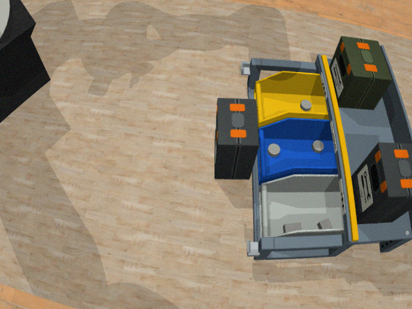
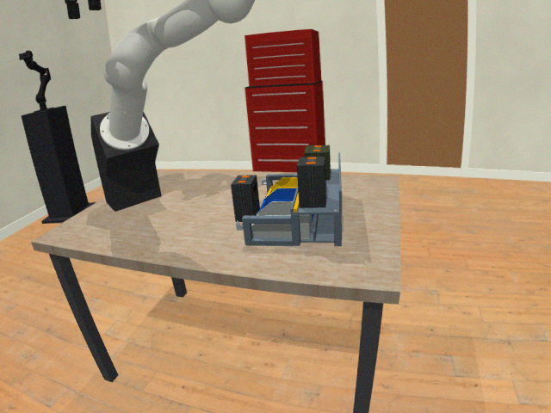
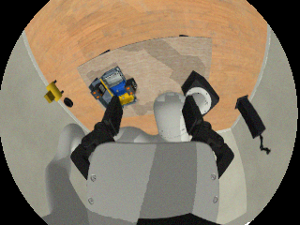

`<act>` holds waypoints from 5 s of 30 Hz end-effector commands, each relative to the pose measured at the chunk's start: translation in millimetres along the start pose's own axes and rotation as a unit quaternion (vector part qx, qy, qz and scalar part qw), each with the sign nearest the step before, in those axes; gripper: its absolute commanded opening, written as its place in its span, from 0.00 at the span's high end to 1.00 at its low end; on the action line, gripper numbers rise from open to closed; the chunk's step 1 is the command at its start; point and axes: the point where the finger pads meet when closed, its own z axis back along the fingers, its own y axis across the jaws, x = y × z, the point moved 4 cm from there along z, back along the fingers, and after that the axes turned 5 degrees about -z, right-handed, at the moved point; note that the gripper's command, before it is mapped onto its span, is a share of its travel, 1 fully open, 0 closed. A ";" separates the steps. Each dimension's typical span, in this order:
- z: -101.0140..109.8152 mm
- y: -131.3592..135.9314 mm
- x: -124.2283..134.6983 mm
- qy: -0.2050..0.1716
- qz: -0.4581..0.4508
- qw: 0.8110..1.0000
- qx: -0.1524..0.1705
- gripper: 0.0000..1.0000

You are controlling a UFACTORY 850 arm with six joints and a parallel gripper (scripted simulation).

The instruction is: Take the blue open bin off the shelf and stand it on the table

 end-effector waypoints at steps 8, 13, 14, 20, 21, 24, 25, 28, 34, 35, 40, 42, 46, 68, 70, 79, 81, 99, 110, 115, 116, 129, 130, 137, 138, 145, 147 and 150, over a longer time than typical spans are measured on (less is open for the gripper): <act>0.3 -0.1 -0.2 0.000 -0.132 0.991 0.001 0.00; 0.3 -0.1 -0.2 0.000 -0.132 0.991 0.001 0.00; 0.3 -0.1 -0.2 0.000 -0.132 0.991 0.001 0.00; 0.3 -0.1 -0.2 0.000 -0.132 0.991 0.001 0.00; 0.3 -0.1 -0.2 0.000 -0.157 0.988 0.001 0.00; 0.3 -0.1 -0.2 0.000 -0.233 0.972 0.001 0.00; 0.3 -0.1 -0.2 0.000 -0.258 0.966 0.001 0.00; 0.3 -0.1 -0.2 0.000 -0.258 0.966 0.001 0.00; 0.3 -0.1 -0.2 0.000 -0.258 0.966 0.001 0.00; 0.3 -0.1 -0.2 0.000 -0.258 0.966 0.001 0.00; 0.3 -0.1 -0.2 0.000 -0.282 0.959 0.001 0.00; 0.3 -0.1 -0.2 0.000 -0.298 0.955 0.001 0.00; 0.3 -0.1 -0.2 0.000 -0.298 0.955 0.001 0.00; 20.6 -0.1 -0.3 0.000 -0.298 0.955 0.001 0.00; 20.6 -0.1 -0.3 0.000 -0.298 0.955 0.001 0.00; 17.3 -0.1 -0.2 0.000 -0.298 0.955 0.001 0.00; 17.3 -0.1 -0.2 0.000 -0.298 0.955 0.001 0.00; 16.7 20.5 50.9 0.048 -0.188 0.980 -0.042 0.00; 15.2 41.4 100.2 0.095 -0.078 0.989 -0.082 0.00; 15.2 41.4 100.2 0.095 -0.078 0.989 -0.082 0.00; 15.2 41.4 100.2 0.095 -0.078 0.989 -0.082 0.00; 13.3 62.9 148.6 0.140 0.034 0.982 -0.122 0.00; 13.3 62.9 148.6 0.140 0.034 0.982 -0.122 0.00; 13.3 62.9 148.6 0.140 0.034 0.982 -0.122 0.00; 13.3 62.9 148.6 0.140 0.034 0.982 -0.122 0.00; 11.0 85.0 196.0 0.184 0.146 0.959 -0.160 0.00; 11.0 85.0 196.0 0.184 0.146 0.959 -0.160 0.00; 11.0 85.0 196.0 0.184 0.146 0.959 -0.160 0.00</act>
